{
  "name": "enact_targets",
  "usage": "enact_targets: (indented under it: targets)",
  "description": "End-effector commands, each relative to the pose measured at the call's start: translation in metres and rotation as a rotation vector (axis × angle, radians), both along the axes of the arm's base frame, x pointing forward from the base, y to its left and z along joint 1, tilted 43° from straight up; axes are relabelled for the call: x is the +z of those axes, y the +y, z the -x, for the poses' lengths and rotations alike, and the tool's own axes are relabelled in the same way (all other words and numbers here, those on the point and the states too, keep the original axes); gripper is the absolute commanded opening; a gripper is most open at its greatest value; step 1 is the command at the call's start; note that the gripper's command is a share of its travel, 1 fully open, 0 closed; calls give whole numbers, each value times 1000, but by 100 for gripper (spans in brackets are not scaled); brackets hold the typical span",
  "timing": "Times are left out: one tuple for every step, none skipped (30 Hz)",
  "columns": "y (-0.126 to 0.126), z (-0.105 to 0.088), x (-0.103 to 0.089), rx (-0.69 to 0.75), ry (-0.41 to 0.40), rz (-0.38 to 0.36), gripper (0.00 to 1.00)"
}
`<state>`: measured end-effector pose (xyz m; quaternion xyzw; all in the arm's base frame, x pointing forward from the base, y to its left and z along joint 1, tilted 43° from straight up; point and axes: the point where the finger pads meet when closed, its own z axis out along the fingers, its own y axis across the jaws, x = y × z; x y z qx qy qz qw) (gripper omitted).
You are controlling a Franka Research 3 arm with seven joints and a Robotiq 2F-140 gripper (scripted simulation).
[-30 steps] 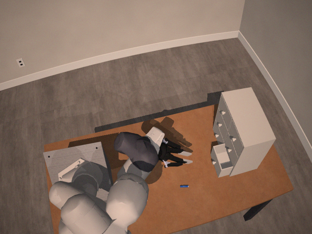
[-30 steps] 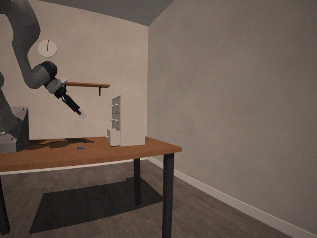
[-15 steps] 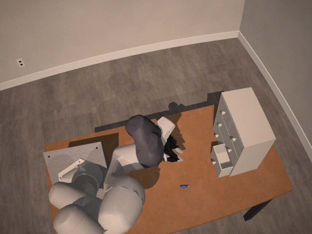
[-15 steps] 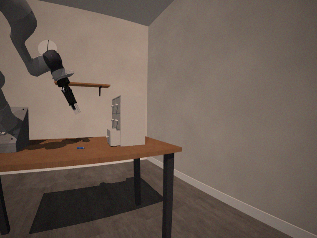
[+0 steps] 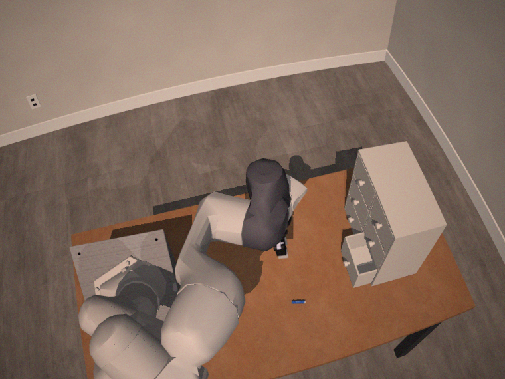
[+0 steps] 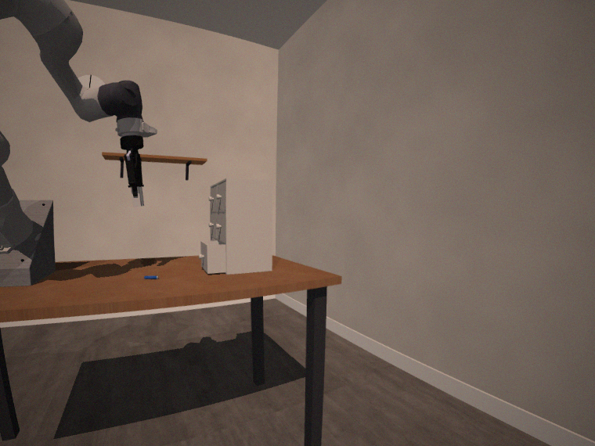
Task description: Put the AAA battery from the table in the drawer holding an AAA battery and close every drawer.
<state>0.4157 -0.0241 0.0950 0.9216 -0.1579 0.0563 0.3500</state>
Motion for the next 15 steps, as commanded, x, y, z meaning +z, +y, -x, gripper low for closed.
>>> enact_targets:
  targets:
    - [-7,14,2,59,206,16,20]
    - [-6,15,2,55,210,14,20]
    - [-6,15,3,51,214,13,20]
    - [-5,15,3,49,217,12,20]
    - [-5,15,3,47,219,11,20]
    - [-5,16,3,45,220,10,20]
    - [-5,16,3,44,221,10,20]
    - [-5,16,3,44,222,10,20]
    - [-5,16,3,44,222,10,20]
    - [-5,16,3,44,222,10,20]
    - [-5,16,3,44,222,10,20]
    - [-5,16,3,44,222,10,20]
    - [-5,16,3,44,222,10,20]
    - [-5,16,3,44,222,10,20]
    - [-5,16,3,44,222,10,20]
